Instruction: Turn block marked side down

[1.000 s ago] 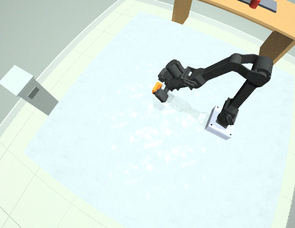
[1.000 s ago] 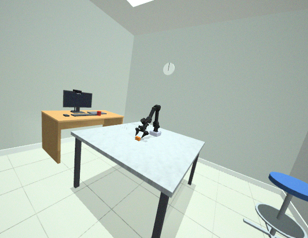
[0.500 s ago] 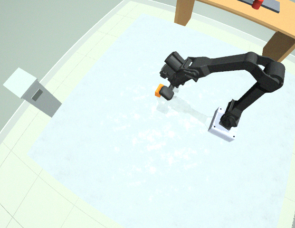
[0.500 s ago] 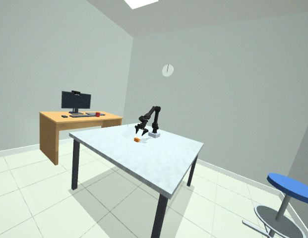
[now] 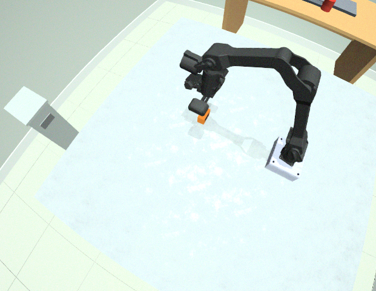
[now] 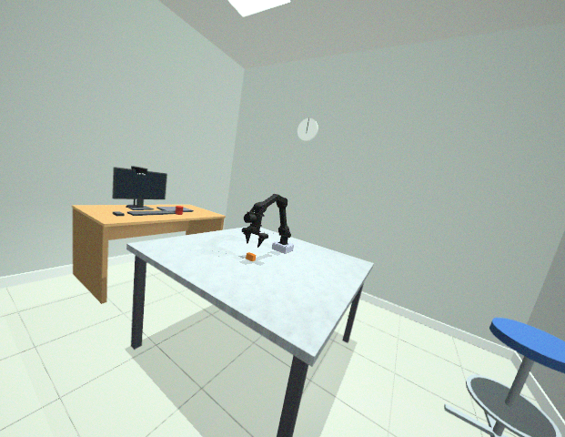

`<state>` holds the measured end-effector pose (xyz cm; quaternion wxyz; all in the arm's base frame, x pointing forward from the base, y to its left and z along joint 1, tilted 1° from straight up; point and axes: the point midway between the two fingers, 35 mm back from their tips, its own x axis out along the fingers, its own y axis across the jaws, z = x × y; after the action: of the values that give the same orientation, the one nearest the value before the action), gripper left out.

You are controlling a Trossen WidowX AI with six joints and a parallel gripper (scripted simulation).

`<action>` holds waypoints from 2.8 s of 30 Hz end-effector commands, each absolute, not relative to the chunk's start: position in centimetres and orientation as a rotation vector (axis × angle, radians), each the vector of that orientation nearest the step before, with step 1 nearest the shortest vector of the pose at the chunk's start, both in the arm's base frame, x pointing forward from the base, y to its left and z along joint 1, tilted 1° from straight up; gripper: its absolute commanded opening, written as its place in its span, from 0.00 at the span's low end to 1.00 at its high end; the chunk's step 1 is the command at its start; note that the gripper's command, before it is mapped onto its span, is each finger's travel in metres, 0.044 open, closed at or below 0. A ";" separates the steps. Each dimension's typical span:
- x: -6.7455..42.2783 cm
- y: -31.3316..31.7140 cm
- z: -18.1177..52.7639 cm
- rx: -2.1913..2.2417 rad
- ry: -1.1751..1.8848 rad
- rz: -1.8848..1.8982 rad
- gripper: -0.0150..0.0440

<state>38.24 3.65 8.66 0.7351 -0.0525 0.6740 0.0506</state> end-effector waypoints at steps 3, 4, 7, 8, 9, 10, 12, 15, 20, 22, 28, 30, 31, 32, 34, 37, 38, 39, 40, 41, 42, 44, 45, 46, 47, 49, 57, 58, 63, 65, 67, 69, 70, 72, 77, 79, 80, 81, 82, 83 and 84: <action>38.5 3.6 9.3 -0.123 1.538 0.101 1.00; 38.5 3.6 9.0 -0.123 1.538 0.101 1.00; 38.6 3.5 6.1 -0.123 1.539 0.101 1.00; 38.6 3.5 5.8 -0.123 1.539 0.101 1.00; 38.6 3.5 5.8 -0.123 1.539 0.101 1.00; 38.6 3.5 5.8 -0.123 1.539 0.101 1.00; 38.6 3.5 5.7 -0.123 1.539 0.101 1.00; 38.6 3.5 4.4 -0.123 1.539 0.101 1.00; 38.6 3.5 4.1 -0.123 1.539 0.101 1.00; 38.6 3.5 3.8 -0.123 1.538 0.101 1.00; 38.7 3.5 2.8 -0.123 1.538 0.102 1.00; 38.7 3.5 2.5 -0.123 1.538 0.101 1.00; 38.7 3.5 2.3 -0.123 1.538 0.101 1.00; 38.7 3.5 2.2 -0.123 1.538 0.101 1.00; 38.7 3.5 1.9 -0.123 1.538 0.101 1.00; 38.7 3.5 1.4 -0.123 1.539 0.101 1.00; 38.7 3.5 1.2 -0.123 1.539 0.101 1.00; 38.7 3.5 1.1 -0.123 1.539 0.101 1.00; 38.7 3.5 1.0 -0.123 1.539 0.101 1.00; 38.7 3.5 1.0 -0.123 1.539 0.101 1.00; 38.7 3.5 1.0 -0.123 1.539 0.101 0.96; 38.7 3.5 1.0 -0.123 1.539 0.101 0.87; 38.7 3.5 1.0 -0.123 1.539 0.101 0.82; 38.7 3.5 1.0 -0.123 1.539 0.101 0.78; 38.7 3.5 1.0 -0.123 1.539 0.101 0.73; 38.7 3.5 1.0 -0.123 1.539 0.101 0.71; 38.7 3.5 1.0 -0.123 1.539 0.101 0.62; 38.7 3.5 1.0 -0.123 1.539 0.101 0.61; 38.7 3.5 1.0 -0.123 1.539 0.101 0.55; 38.7 3.5 1.0 -0.123 1.539 0.101 0.53; 38.7 3.5 1.0 -0.123 1.539 0.101 0.51; 38.7 3.5 1.1 -0.123 1.539 0.101 0.45; 38.7 3.5 1.5 -0.123 1.539 0.101 0.41; 38.7 3.5 2.9 -0.124 1.539 0.101 0.32; 38.6 3.5 4.0 -0.123 1.539 0.101 0.25; 38.6 3.5 4.0 -0.123 1.539 0.101 0.25; 38.6 3.5 4.0 -0.123 1.536 0.101 0.25; 38.6 3.5 4.0 -0.122 1.529 0.101 0.25; 38.7 3.5 3.9 -0.121 1.517 0.102 0.25; 38.7 3.5 3.8 -0.119 1.503 0.102 0.25; 38.8 3.5 3.7 -0.118 1.488 0.103 0.25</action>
<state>38.81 3.61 3.74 0.7237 -0.0537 0.6863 0.0481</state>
